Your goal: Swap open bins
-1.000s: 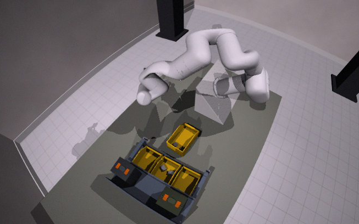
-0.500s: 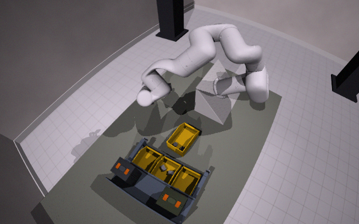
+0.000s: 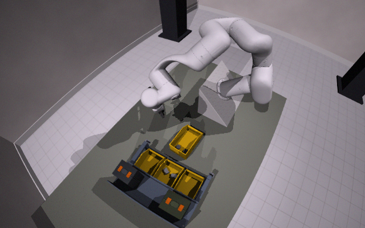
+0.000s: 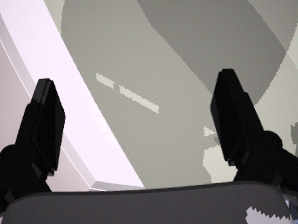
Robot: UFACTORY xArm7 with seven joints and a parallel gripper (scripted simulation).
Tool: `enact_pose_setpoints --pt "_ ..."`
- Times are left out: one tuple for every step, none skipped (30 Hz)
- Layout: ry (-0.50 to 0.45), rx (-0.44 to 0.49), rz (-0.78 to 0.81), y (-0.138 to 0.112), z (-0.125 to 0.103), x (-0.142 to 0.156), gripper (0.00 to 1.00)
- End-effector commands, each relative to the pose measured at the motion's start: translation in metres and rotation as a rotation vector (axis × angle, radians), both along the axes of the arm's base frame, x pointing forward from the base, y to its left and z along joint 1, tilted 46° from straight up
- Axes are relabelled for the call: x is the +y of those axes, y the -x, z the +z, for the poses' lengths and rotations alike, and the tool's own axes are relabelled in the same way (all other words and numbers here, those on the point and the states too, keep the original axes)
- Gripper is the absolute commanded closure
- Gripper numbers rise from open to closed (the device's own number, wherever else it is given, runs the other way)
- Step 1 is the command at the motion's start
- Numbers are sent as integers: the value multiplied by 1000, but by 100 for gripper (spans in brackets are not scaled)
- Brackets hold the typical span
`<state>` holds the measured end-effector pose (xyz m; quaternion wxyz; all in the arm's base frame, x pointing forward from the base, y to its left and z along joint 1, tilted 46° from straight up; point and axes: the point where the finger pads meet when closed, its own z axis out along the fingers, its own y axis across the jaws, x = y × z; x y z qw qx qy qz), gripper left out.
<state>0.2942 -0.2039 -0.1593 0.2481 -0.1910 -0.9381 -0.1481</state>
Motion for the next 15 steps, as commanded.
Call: enact_pose_setpoints --pt "-130 -117 10 -27 37 18 0" --pt "-153 -143 16 -32 45 21 0" --pt "-176 -170 21 -38 53 25 0" --pt "-176 -170 21 -38 53 25 0" --pt "-176 -170 21 -38 53 25 0" --pt "-198 -196 27 -43 62 28 0" --pt "-219 -223 34 -48 70 31 0" --pt "-239 -249 40 -53 78 33 0" --pt "-258 -275 47 -57 87 36 0" --pt "-277 -301 54 -61 95 39 0" --pt "-294 -326 61 -65 103 41 0" --pt "-310 -351 69 -69 111 43 0" --pt "-325 -375 76 -73 119 45 0" --pt "-340 -399 84 -76 127 47 0" --pt "-353 -421 91 -79 134 49 0"
